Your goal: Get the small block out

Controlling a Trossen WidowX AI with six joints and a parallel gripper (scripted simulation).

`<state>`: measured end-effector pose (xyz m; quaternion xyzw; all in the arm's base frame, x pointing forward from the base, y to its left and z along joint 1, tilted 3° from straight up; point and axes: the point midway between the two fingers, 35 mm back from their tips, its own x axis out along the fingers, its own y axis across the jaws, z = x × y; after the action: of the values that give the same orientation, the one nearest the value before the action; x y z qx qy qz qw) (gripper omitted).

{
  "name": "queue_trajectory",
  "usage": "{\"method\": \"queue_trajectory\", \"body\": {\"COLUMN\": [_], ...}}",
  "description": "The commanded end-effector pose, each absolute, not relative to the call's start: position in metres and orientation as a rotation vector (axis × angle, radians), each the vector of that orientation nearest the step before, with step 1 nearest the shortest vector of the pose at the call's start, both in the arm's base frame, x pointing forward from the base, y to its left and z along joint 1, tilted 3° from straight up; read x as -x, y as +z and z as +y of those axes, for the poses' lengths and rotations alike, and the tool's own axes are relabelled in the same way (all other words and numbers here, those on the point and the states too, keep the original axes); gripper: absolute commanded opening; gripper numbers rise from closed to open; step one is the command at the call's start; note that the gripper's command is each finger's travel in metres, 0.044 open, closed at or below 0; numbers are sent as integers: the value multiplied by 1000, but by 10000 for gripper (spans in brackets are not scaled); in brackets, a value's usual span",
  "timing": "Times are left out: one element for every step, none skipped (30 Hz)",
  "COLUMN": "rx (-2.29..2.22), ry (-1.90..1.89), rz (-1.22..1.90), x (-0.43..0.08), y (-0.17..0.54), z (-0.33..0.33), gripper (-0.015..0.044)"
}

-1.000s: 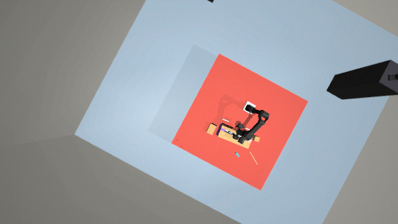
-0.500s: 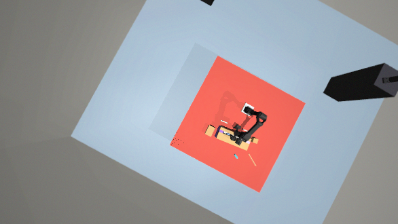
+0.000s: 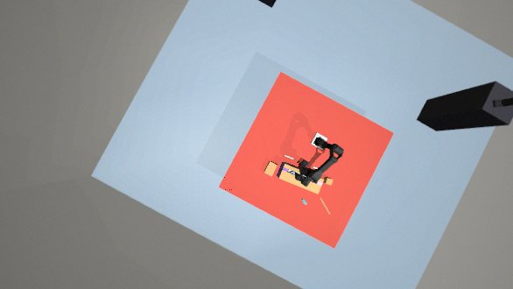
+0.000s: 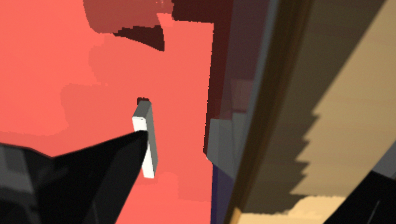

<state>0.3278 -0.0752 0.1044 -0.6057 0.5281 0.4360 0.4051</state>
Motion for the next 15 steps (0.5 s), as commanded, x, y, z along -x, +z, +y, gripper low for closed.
{"method": "queue_trajectory", "body": {"rx": [1531,1531,1531,1531,1531,1531,1531,1531,1531,1531,1531,1532,1532,1532,1532], "ry": [1104,1104,1104,1104,1104,1103,1103,1103,1103,1103,1103,1103,1103,1103,1103], "rz": [1329,1329,1329,1329,1329,1329,1329,1329,1329,1329,1329,1329,1329,1330,1330], "x": [-329,-329,-329,-329,-329,-329,-330,-330,-330,-330,-330,-330,-330,-330,-331], "y": [104,104,104,104,104,104,104,104,104,103,103,103,103,103,103], "z": [-79,-80,-81,-82,-83,-84,-85,-86,-87,-88,-89,-90,-91,-92,-93], "gripper": [400,400,400,400,400,400,400,400,400,400,400,400,400,400,400]}}
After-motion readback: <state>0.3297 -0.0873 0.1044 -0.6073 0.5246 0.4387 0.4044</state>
